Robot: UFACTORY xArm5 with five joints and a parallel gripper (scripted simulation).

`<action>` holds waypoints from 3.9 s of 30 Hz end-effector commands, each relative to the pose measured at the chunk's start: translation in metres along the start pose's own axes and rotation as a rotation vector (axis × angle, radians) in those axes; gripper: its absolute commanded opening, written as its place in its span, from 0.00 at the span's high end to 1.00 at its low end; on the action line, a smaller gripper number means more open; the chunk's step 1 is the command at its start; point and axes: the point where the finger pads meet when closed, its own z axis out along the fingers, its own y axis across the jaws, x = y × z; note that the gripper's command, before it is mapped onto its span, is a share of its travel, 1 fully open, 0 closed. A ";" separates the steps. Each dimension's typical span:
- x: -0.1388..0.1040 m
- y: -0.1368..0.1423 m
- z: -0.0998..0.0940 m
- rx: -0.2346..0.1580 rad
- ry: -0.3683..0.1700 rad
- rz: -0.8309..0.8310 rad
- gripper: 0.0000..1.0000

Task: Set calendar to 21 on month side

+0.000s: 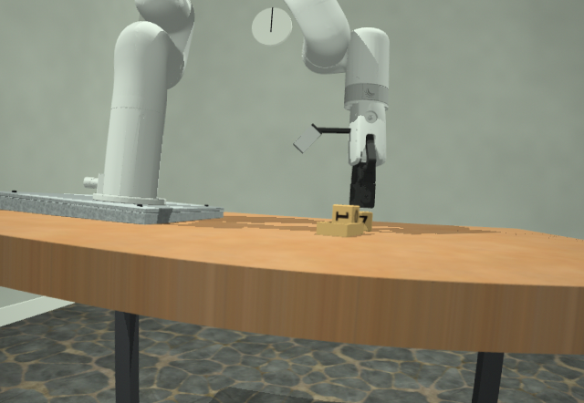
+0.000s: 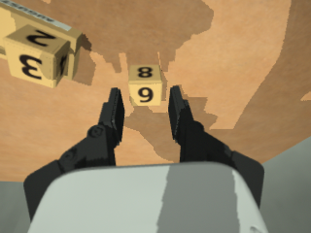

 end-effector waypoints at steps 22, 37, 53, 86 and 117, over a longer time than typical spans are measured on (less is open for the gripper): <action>-0.001 0.000 -0.001 0.000 -0.003 0.000 0.51; -0.001 0.000 -0.001 0.000 -0.003 0.000 0.51; -0.001 0.000 -0.001 0.000 -0.003 0.000 0.51; -0.001 0.000 -0.001 0.000 -0.003 0.000 0.51; -0.001 0.000 -0.001 0.000 -0.003 0.000 0.51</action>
